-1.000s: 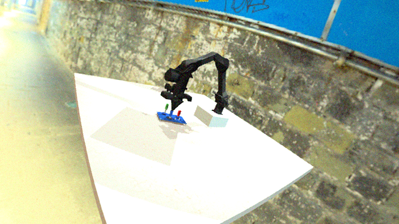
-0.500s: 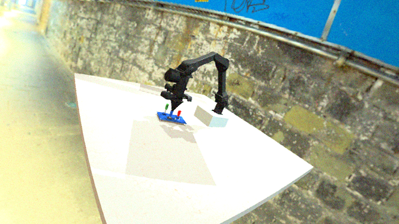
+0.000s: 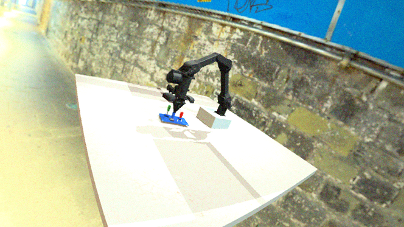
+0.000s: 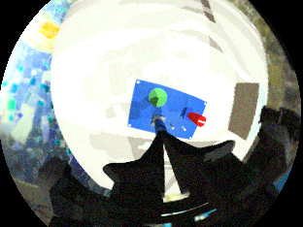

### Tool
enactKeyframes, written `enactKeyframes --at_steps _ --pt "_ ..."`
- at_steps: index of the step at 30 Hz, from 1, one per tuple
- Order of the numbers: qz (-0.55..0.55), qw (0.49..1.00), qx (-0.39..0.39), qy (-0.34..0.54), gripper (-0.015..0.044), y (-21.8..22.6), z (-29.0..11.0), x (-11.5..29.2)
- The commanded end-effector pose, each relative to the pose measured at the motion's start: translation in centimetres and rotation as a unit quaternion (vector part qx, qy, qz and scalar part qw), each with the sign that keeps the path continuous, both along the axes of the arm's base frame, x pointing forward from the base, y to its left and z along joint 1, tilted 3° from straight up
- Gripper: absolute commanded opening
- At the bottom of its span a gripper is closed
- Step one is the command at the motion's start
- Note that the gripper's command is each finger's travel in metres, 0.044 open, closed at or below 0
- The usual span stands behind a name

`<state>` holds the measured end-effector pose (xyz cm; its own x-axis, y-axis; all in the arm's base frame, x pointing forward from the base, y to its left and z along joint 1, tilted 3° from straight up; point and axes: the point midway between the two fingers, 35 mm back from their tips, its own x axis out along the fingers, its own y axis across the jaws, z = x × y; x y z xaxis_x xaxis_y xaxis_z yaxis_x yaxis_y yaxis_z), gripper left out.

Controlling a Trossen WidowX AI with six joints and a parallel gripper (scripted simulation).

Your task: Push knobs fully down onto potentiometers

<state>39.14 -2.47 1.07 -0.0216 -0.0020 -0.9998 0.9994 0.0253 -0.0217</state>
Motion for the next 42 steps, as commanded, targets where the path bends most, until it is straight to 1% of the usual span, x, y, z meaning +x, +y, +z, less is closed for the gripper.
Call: enactKeyframes --at_steps 1,11,28,29,37,42 --pt "-0.002 1.000 -0.003 0.002 0.0000 -0.1 -0.8 0.1" --pt "-0.002 1.000 -0.003 0.002 0.0000 -0.1 -0.6 0.1" --pt "-0.002 1.000 -0.003 0.002 0.0000 -0.1 1.9 0.2" --pt "0.000 1.000 0.000 0.002 0.0026 0.0 1.5 0.2" --pt "0.002 1.000 0.000 0.002 0.0236 0.0 1.5 0.2" --pt "0.039 0.999 0.009 0.001 0.0367 1.2 1.7 -0.2"
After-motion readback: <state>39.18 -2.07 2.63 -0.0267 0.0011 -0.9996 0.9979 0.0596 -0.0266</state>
